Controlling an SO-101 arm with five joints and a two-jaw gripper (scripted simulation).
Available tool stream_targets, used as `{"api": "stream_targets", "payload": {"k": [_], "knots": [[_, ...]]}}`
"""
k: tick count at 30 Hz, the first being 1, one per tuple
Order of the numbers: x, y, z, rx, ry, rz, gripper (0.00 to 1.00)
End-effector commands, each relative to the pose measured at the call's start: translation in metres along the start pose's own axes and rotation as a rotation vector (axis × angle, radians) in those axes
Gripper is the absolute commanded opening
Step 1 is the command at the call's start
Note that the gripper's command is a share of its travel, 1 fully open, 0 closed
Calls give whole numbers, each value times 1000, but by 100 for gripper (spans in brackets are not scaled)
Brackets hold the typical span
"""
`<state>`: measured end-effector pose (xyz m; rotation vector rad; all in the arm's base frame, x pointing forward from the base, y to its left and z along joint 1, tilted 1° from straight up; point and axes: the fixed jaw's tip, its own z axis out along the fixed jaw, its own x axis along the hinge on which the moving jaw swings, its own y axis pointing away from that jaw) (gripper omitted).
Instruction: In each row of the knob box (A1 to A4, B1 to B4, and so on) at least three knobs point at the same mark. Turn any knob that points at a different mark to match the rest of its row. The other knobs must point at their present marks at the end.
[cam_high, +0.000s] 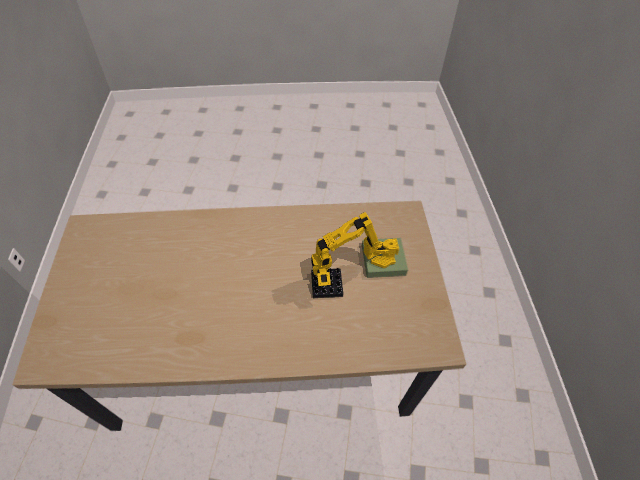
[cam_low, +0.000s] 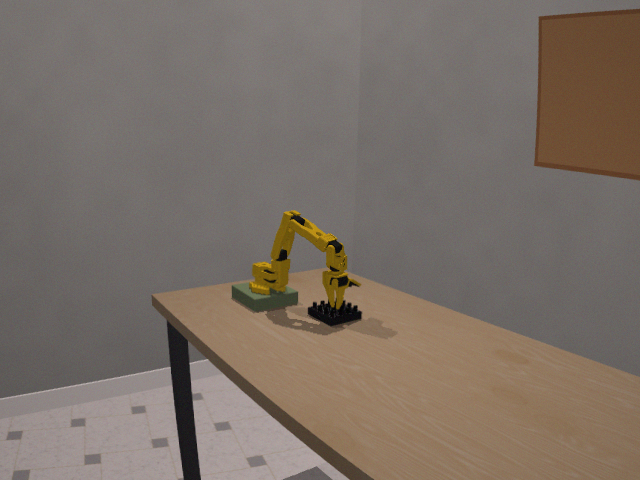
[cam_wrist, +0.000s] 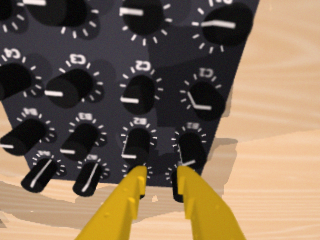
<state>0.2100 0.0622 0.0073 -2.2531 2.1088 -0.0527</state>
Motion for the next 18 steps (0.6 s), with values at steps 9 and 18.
{"api": "stream_targets", "payload": {"k": [9, 18], "knots": [[4, 30, -13, -52, 10, -1, 8], [10, 52, -27, -52, 10, -1, 8]]}}
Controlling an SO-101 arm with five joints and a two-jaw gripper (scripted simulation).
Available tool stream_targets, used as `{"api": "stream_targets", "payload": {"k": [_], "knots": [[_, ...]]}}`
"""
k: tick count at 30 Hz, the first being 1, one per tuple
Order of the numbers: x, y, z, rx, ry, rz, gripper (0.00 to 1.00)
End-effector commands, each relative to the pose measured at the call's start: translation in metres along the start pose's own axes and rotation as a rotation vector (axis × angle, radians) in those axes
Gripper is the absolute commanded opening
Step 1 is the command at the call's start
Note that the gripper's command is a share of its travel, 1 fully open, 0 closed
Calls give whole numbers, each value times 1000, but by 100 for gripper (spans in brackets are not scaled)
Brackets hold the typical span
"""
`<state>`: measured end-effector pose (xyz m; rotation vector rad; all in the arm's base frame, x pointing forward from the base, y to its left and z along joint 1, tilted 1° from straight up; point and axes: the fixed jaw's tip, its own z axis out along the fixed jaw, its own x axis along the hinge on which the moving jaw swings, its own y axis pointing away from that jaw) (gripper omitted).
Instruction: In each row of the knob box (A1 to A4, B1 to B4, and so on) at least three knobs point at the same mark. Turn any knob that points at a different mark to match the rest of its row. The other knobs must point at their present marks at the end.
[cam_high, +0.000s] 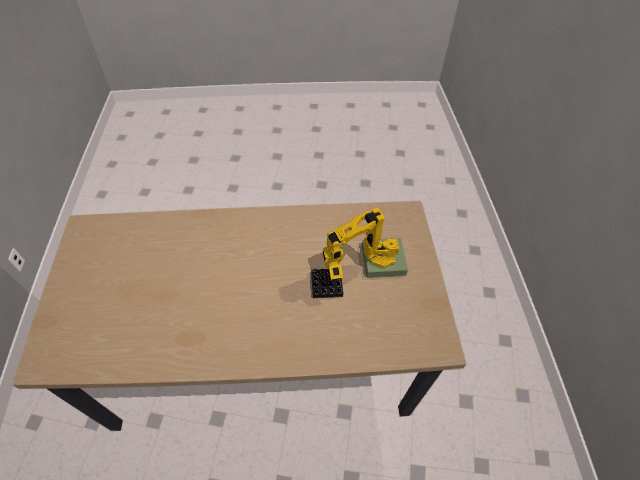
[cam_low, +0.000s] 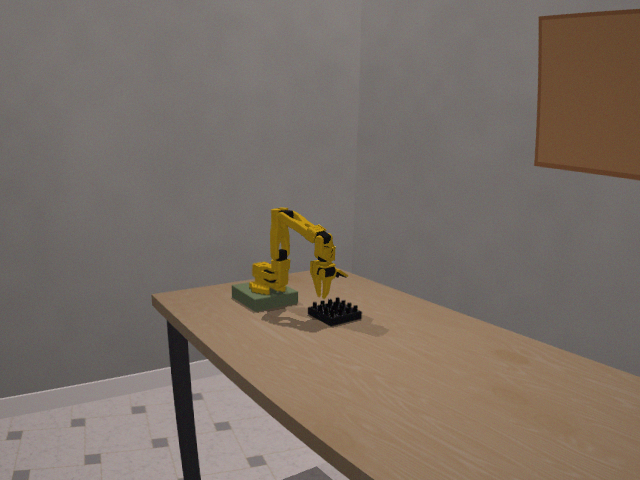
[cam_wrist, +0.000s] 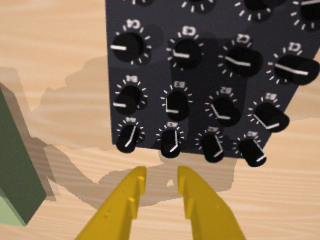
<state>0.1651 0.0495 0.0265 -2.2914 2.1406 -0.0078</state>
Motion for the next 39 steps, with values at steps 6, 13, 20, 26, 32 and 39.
{"api": "stream_targets", "payload": {"k": [6, 13, 20, 26, 32, 39], "knots": [[1, 11, -6, 4, -2, 1, 8], [1, 11, -6, 4, -2, 5, 8], [1, 11, -6, 4, -2, 33, 9], [0, 11, -6, 4, -3, 57, 9], [0, 11, -6, 4, -3, 88, 9], [0, 11, -6, 4, -3, 101, 10]]}}
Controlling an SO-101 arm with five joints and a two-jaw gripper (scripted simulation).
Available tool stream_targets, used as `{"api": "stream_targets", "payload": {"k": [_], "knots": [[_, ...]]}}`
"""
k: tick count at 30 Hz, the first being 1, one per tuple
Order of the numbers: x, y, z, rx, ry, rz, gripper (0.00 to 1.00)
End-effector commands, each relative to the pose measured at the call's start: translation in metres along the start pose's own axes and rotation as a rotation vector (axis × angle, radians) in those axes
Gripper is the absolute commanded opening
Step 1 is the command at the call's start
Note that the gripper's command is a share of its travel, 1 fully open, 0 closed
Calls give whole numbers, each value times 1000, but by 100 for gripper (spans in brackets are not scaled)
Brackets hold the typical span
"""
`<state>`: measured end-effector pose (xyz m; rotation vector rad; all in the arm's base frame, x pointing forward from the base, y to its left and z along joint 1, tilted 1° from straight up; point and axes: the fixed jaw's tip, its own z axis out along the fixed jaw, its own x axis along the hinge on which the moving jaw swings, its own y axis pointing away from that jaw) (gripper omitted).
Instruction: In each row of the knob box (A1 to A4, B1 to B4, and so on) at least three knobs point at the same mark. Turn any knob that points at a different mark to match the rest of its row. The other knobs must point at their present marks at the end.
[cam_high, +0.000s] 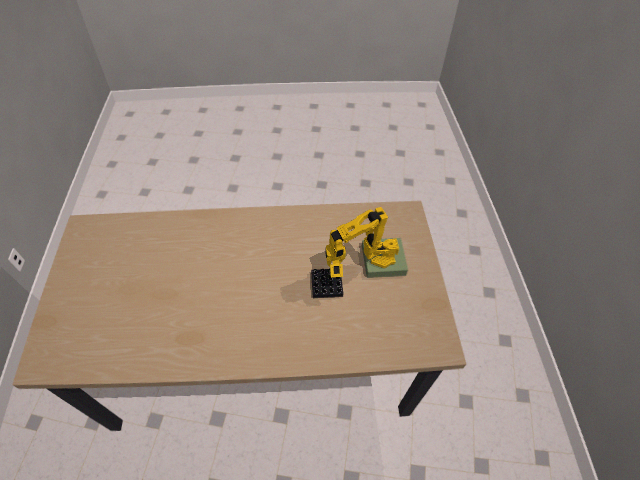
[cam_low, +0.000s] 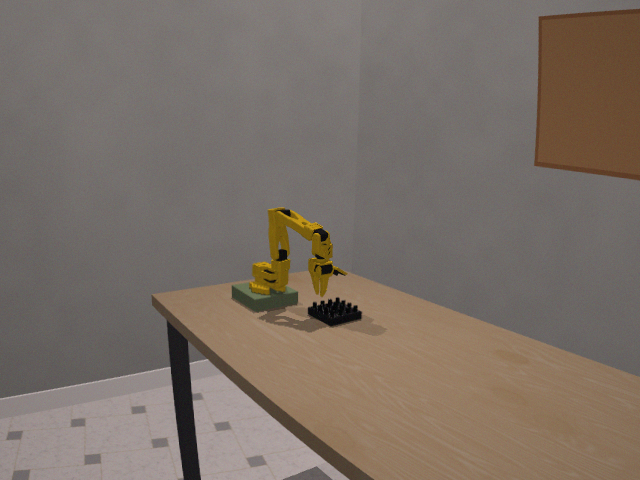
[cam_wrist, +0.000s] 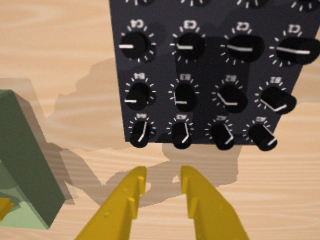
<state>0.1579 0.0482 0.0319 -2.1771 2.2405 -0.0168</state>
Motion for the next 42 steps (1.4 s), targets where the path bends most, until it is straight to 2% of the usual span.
{"api": "stream_targets", "payload": {"k": [1, 10, 18, 20, 28, 42], "knots": [[0, 4, 0, -8, 1, 4, 10], [-2, -3, -2, -8, 1, 4, 10], [-12, -33, -5, -8, 1, 4, 10], [-12, -33, -5, -8, 1, 4, 10], [-21, -60, -1, -8, 1, 4, 10], [-22, -65, 0, -8, 1, 4, 10]]}}
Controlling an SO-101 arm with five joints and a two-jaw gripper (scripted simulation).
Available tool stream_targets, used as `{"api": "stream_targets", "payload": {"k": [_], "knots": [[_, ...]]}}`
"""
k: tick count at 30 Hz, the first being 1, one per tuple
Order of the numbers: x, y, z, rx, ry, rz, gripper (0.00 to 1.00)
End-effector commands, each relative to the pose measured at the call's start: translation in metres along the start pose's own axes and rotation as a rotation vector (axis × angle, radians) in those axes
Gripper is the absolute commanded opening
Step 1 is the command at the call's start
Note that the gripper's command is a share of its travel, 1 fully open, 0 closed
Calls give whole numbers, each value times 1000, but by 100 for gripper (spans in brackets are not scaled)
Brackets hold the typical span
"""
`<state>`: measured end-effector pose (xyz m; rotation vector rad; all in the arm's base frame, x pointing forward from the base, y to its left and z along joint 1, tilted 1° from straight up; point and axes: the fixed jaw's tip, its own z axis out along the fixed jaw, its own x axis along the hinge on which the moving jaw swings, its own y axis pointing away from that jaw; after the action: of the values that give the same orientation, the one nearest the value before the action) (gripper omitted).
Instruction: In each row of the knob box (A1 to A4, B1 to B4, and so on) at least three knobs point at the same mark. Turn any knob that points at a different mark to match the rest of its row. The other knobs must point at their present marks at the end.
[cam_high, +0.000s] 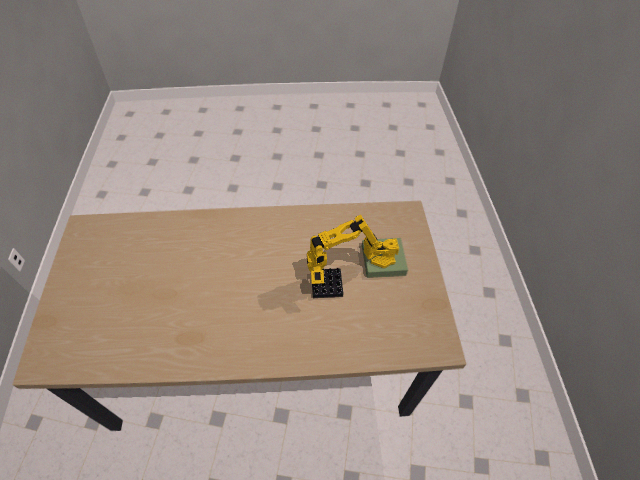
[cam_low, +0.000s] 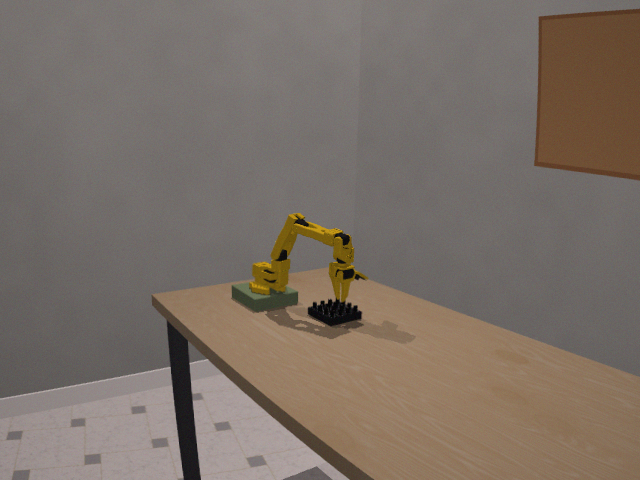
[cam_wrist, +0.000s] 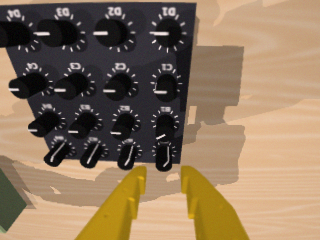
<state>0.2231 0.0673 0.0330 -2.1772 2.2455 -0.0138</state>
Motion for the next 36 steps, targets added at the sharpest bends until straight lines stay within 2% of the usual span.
{"api": "stream_targets", "payload": {"k": [1, 18, 36], "knots": [[-1, 0, 0, -4, 0, 2, 10], [-1, 0, 1, -4, 0, 2, 10], [-1, 0, 13, -4, 0, 2, 10]]}}
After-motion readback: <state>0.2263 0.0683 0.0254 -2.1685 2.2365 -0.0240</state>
